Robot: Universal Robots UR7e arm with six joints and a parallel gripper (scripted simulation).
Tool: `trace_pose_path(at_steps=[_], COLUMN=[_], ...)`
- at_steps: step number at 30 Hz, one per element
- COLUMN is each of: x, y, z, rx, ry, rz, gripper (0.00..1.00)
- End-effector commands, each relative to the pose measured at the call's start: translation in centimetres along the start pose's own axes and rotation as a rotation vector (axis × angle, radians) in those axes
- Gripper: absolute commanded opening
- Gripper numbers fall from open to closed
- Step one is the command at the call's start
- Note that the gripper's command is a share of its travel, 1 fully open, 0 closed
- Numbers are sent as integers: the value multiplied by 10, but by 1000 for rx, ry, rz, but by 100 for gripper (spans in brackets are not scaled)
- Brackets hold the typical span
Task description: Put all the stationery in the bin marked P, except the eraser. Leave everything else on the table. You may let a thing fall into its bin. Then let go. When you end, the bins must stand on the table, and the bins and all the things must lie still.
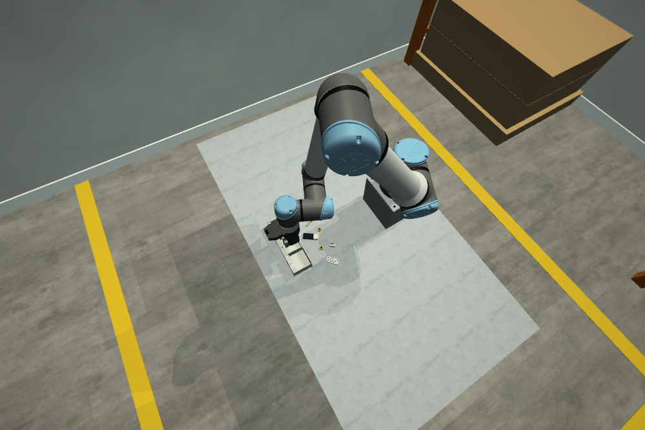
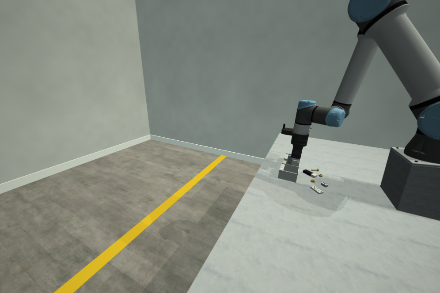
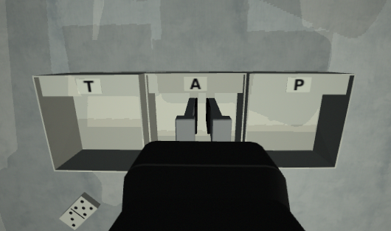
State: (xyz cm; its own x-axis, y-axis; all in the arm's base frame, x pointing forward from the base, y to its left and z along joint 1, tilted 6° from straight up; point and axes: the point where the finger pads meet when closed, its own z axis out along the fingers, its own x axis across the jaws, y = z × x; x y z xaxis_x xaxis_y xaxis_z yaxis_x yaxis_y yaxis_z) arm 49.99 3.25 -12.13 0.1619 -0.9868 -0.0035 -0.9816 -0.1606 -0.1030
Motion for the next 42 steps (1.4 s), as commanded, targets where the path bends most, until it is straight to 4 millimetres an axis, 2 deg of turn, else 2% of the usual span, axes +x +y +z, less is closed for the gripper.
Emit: trace_pose_path(at_steps=[1, 18, 42], x=[0, 0, 0], y=[0, 0, 0], z=[0, 0, -30], rx=[1, 1, 1], ry=[0, 0, 1], rz=[0, 0, 0], gripper=[31, 31, 31])
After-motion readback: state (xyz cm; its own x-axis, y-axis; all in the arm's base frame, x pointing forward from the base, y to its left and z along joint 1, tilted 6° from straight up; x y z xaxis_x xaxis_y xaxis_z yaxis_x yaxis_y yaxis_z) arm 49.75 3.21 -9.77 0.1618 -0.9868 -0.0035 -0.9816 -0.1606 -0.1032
